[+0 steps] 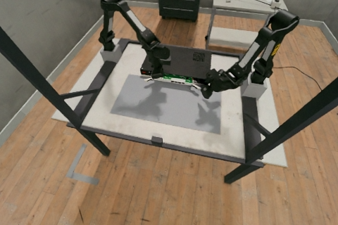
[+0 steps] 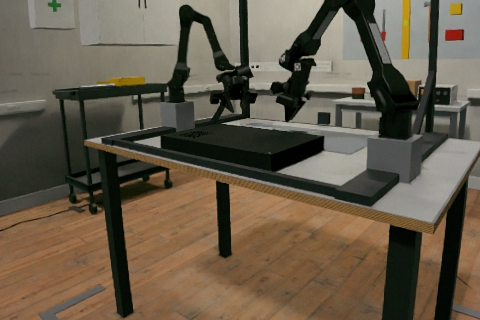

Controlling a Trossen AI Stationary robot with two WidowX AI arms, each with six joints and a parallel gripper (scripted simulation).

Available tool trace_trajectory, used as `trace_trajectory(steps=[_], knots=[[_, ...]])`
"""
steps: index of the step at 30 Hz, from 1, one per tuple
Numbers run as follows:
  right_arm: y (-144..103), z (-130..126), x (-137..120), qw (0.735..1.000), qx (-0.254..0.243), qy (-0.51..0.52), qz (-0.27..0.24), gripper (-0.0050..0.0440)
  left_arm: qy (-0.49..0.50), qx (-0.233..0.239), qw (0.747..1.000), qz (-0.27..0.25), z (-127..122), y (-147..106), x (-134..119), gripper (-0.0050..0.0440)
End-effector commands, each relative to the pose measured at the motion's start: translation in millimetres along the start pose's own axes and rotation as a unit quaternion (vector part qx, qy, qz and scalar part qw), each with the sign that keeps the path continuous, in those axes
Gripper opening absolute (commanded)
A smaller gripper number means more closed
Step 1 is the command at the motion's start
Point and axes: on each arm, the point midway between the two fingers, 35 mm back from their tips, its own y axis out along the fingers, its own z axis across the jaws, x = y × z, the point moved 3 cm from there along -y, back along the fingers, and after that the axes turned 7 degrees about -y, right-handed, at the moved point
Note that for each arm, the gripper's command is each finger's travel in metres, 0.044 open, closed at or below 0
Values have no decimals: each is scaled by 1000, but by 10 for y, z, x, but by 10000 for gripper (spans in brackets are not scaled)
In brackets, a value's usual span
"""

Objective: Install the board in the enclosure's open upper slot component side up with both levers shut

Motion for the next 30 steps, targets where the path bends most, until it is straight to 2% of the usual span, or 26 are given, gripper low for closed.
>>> trace_trajectory(steps=[1, 9, 11, 19, 22, 30], knots=[[120, 128, 174, 998, 6, 3, 56, 150, -76, 0, 997, 32, -25, -210, -201, 150], [333, 194, 434, 982, 36, 5, 185, 150, -163, 63, 978, 110, 10, -106, -724, 150], [333, 194, 434, 982, 36, 5, 185, 150, -163, 63, 978, 110, 10, -106, -724, 150], [450, 196, 673, 948, 88, 28, 306, 150, -179, 74, 974, 121, 9, -110, -817, 150], [495, 62, 454, 930, 66, -9, 361, 150, -180, 74, 974, 120, 10, -111, -806, 150], [536, 52, 454, 916, 78, -8, 393, 150, -179, 73, 974, 120, 9, -111, -806, 150]])
